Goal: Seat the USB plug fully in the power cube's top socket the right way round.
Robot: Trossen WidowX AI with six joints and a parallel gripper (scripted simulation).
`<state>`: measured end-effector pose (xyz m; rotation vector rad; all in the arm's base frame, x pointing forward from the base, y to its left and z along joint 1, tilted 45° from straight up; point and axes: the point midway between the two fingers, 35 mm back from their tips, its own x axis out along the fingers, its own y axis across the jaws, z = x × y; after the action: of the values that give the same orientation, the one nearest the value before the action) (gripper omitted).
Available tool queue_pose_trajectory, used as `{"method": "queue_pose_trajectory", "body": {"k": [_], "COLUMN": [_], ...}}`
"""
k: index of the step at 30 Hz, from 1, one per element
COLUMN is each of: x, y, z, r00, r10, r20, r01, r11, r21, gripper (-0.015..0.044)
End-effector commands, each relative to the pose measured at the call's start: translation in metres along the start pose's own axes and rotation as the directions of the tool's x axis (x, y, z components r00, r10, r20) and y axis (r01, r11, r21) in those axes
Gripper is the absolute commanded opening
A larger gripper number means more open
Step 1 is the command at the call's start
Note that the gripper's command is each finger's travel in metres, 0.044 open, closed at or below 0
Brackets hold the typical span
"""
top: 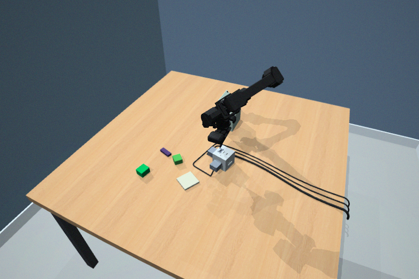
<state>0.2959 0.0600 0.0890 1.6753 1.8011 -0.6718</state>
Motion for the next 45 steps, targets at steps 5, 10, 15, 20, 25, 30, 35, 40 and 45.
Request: {"method": "queue_pose_trajectory", "body": {"k": [5, 10, 15, 20, 25, 30, 35, 40, 45], "x": [0.0007, 0.0007, 0.0007, 0.0007, 0.0007, 0.0007, 0.0007, 0.0007, 0.0007], "y": [-0.0008, -0.0008, -0.0008, -0.0008, -0.0008, -0.0008, -0.0008, -0.0008, -0.0008], "z": [0.0001, 0.0001, 0.0001, 0.0001, 0.0001, 0.0001, 0.0001, 0.0001, 0.0001], "r00": [1.0, 1.0, 1.0, 1.0, 1.0, 1.0, 1.0, 1.0, 1.0], "r10": [-0.002, -0.002, -0.002, -0.002, -0.002, -0.002, -0.002, -0.002, -0.002], "r20": [-0.001, -0.001, -0.001, -0.001, -0.001, 0.0, 0.0, 0.0, 0.0], "r01": [0.002, 0.002, 0.002, 0.002, 0.001, 0.001, 0.001, 0.001, 0.0], "r11": [0.977, 0.941, 0.888, 0.821, 0.739, 0.645, 0.54, 0.425, 0.304], "r21": [-0.213, -0.339, -0.459, -0.571, -0.673, -0.764, -0.842, -0.905, -0.953], "gripper": [0.0, 0.0, 0.0, 0.0, 0.0, 0.0, 0.0, 0.0, 0.0]}}
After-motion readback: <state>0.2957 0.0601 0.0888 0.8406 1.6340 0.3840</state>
